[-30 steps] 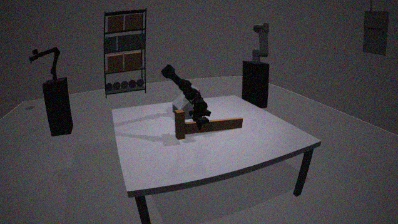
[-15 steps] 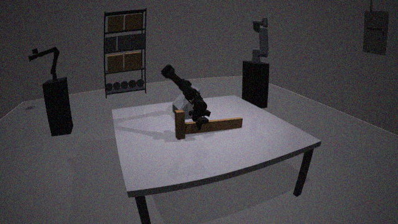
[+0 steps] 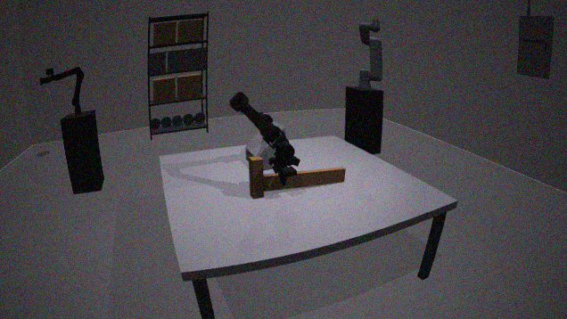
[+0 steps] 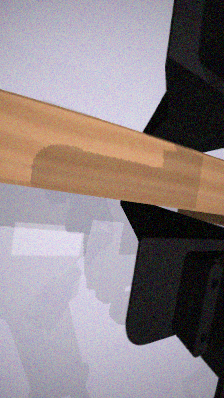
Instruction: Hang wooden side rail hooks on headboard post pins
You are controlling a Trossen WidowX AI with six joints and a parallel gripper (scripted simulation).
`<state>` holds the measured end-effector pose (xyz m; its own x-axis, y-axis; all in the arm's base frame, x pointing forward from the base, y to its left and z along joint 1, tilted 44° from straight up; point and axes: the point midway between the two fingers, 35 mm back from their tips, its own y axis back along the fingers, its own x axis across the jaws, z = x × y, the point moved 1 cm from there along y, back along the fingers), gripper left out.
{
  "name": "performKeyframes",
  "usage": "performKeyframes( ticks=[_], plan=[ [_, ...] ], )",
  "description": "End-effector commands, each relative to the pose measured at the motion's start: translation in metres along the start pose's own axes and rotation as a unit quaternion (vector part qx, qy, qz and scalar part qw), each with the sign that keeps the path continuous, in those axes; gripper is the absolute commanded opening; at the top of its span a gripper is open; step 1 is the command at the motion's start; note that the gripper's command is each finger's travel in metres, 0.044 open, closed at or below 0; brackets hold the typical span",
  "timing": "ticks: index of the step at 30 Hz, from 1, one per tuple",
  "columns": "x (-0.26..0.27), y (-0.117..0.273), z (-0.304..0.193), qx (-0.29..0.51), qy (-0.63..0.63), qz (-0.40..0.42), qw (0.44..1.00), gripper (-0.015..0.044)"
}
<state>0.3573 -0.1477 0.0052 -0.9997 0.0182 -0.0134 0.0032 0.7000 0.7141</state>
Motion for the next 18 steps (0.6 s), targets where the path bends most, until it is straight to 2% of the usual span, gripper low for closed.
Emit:
performKeyframes(
  ticks=[1,18],
  plan=[
    [-0.0028,0.005,-0.003,0.002,0.0,-0.006,1.0,0.0],
    [-0.0027,0.0033,-0.0042,0.002,0.0,-0.006,1.0,0.0]
  ],
)
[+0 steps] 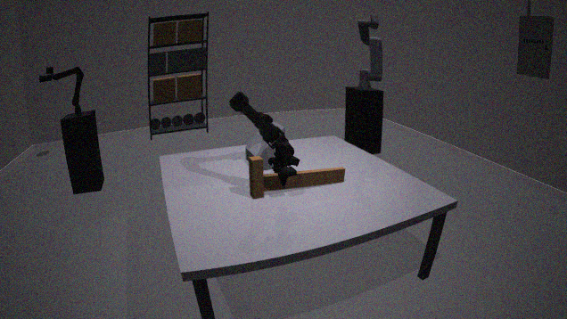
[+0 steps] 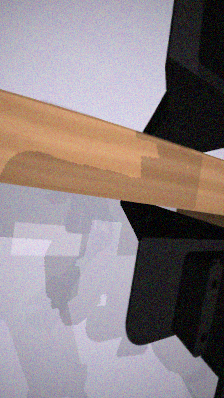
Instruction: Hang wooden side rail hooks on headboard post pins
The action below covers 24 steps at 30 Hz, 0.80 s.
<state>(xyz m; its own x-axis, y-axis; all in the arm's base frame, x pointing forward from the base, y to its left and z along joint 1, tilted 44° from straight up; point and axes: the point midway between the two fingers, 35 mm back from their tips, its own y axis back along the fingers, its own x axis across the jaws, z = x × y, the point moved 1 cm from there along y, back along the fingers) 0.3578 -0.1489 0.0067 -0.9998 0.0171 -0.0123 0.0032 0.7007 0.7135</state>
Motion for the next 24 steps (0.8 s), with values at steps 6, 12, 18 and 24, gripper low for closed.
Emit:
performKeyframes(
  ticks=[6,12,18,24],
  plan=[
    [-0.0021,0.002,-0.0024,0.001,0.0,-0.006,1.0,0.0],
    [-0.0021,0.0011,-0.0024,0.001,0.0,-0.006,1.0,0.0],
    [-0.0021,0.0001,-0.0024,0.001,0.0,-0.006,1.0,0.0],
    [-0.0021,-0.0009,-0.0024,0.001,0.0,-0.006,1.0,0.0]
  ],
)
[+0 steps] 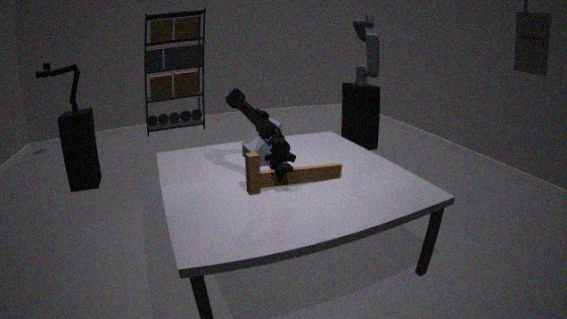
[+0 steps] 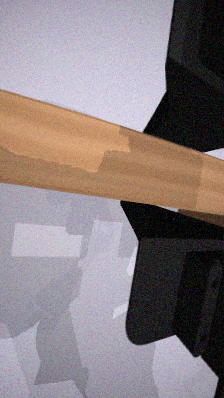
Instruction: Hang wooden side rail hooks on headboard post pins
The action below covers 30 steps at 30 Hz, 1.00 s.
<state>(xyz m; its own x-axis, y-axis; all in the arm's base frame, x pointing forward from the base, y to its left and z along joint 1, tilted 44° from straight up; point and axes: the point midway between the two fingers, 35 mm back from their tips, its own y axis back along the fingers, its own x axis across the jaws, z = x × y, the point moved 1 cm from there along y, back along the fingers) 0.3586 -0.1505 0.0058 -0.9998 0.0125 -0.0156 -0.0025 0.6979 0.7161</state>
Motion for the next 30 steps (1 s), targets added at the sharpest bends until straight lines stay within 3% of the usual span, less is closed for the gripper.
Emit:
performKeyframes(
  ticks=[1,30],
  plan=[
    [-0.0014,0.0007,-0.0019,0.003,-0.001,-0.003,1.0,0.0],
    [-0.0014,-0.0042,-0.0019,0.003,-0.001,-0.003,1.0,0.0]
  ],
)
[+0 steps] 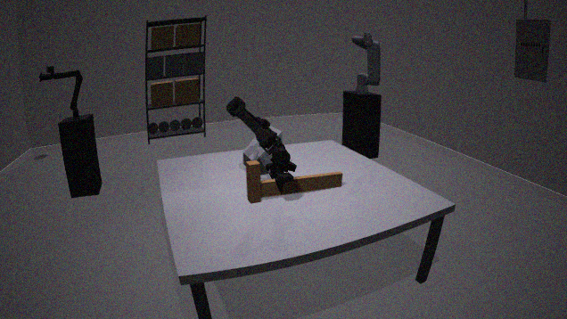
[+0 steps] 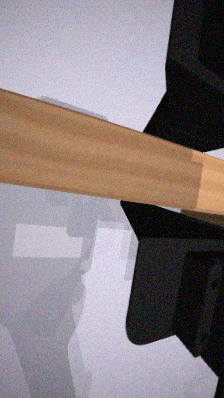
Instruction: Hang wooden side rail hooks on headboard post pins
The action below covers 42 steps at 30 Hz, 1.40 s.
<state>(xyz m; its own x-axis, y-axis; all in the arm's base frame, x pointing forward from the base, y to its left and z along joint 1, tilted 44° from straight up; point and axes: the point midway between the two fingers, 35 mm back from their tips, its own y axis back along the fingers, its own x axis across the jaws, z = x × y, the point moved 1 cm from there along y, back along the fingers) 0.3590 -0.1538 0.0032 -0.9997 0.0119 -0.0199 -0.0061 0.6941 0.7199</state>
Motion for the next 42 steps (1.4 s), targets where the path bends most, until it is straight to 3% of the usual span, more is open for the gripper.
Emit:
performKeyframes(
  ticks=[1,36,42],
  plan=[
    [-0.0009,-0.0002,-0.0014,0.006,0.0,-0.001,1.0,0.0],
    [-0.0009,-0.0059,-0.0015,0.006,0.0,-0.001,1.0,0.0],
    [0.0001,-0.0044,0.0004,0.001,0.001,0.0,1.0,0.0157]
  ],
)
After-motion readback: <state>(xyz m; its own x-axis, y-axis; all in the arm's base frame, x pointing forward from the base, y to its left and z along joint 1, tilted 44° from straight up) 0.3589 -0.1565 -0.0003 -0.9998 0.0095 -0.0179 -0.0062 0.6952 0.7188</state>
